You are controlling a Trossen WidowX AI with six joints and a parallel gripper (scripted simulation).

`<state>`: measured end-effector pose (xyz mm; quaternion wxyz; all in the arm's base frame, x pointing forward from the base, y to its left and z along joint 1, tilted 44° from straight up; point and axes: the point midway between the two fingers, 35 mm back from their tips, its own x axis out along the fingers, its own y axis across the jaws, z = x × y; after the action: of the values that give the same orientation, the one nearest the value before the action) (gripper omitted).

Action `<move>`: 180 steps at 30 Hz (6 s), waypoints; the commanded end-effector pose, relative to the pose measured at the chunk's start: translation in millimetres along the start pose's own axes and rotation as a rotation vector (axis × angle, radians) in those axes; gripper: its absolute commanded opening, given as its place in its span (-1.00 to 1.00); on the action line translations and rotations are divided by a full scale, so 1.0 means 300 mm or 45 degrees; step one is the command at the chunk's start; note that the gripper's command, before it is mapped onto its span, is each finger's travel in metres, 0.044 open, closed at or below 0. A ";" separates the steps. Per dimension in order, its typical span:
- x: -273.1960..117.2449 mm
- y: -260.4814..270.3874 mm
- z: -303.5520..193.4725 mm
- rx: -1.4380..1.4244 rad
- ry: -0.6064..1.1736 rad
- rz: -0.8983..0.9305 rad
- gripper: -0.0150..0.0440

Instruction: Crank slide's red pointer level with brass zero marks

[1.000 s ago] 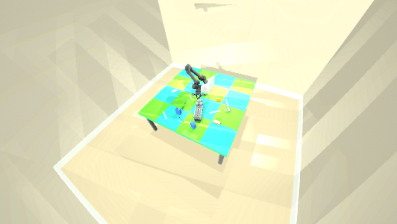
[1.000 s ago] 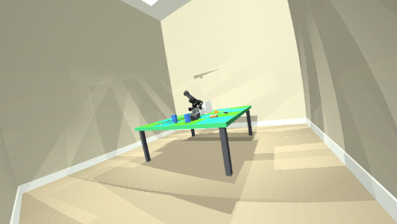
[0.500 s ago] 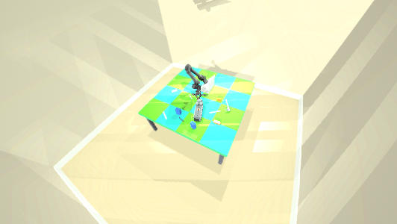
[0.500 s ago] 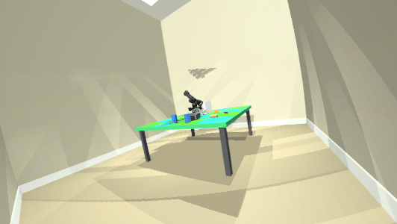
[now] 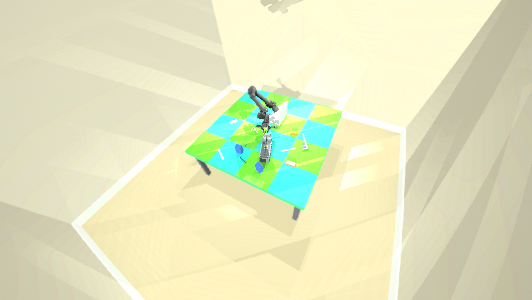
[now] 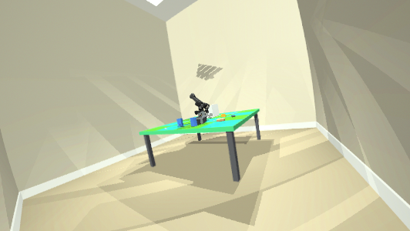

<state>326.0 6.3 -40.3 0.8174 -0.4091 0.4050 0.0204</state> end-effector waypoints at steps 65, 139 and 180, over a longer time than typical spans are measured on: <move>-0.042 0.096 0.637 0.235 0.019 -0.137 1.00; 0.109 0.101 0.523 0.259 0.017 -0.154 -0.40; 0.109 0.101 0.523 0.259 0.017 -0.154 -0.49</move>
<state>438.2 124.3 -29.4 0.8518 -0.3478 0.3851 -0.0726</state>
